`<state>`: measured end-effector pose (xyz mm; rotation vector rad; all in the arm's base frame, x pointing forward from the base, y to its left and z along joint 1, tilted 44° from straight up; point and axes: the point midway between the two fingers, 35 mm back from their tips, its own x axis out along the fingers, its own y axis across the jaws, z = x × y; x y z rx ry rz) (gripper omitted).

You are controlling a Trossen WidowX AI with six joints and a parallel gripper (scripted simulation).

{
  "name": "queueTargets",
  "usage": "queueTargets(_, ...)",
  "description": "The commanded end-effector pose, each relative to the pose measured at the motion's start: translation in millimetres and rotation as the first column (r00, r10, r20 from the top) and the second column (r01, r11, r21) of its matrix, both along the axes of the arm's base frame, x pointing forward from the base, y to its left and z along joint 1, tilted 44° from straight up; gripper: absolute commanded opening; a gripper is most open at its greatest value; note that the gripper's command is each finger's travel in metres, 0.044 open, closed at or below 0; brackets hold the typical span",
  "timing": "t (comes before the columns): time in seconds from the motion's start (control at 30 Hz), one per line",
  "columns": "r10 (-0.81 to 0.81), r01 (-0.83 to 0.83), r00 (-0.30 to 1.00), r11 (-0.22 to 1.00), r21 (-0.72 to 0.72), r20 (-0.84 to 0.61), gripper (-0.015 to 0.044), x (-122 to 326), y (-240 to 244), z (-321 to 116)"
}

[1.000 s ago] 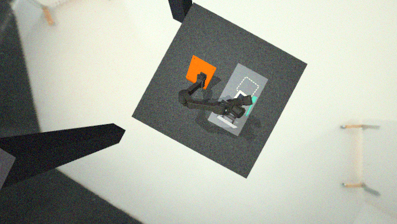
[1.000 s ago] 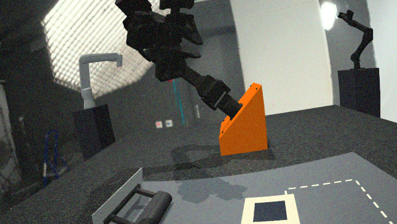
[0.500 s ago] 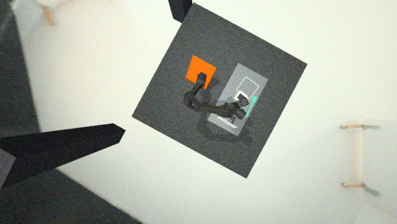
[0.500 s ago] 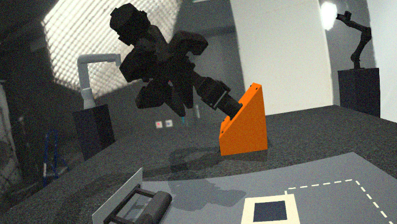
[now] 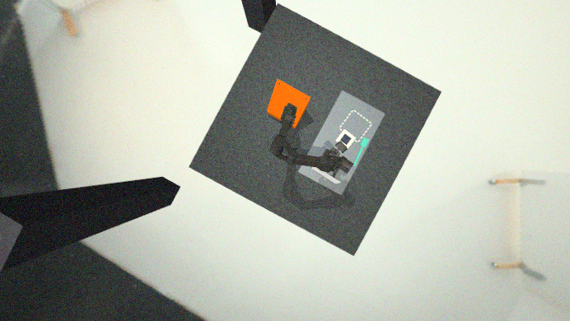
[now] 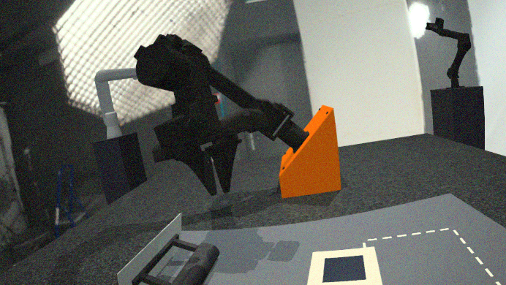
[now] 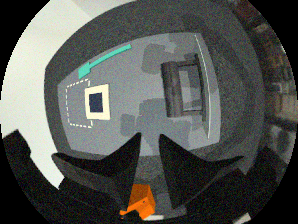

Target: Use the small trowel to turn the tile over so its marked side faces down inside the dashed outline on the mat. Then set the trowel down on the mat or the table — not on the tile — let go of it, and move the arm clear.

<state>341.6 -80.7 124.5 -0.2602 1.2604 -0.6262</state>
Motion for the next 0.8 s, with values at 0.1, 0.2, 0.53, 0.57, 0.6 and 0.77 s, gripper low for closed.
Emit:
queueTargets(0.1, 0.029, -0.051, 0.983, 0.991, -0.12, -0.182, 0.01, -10, -31, -6)
queueTargets(0.2, 0.036, -0.078, 0.965, 0.984, -0.157, -0.258, 0.01, -14, -42, -8)
queueTargets(0.53, 0.037, -0.085, 0.961, 0.983, -0.164, -0.275, 0.01, -15, -48, -7)
queueTargets(0.57, 0.038, -0.085, 0.961, 0.983, -0.163, -0.275, 0.01, -15, -50, -7)
queueTargets(0.6, 0.038, -0.085, 0.961, 0.983, -0.163, -0.275, 0.01, -15, -51, -6)
queueTargets(0.77, 0.039, -0.086, 0.961, 0.983, -0.161, -0.274, 0.01, -16, -59, -4)
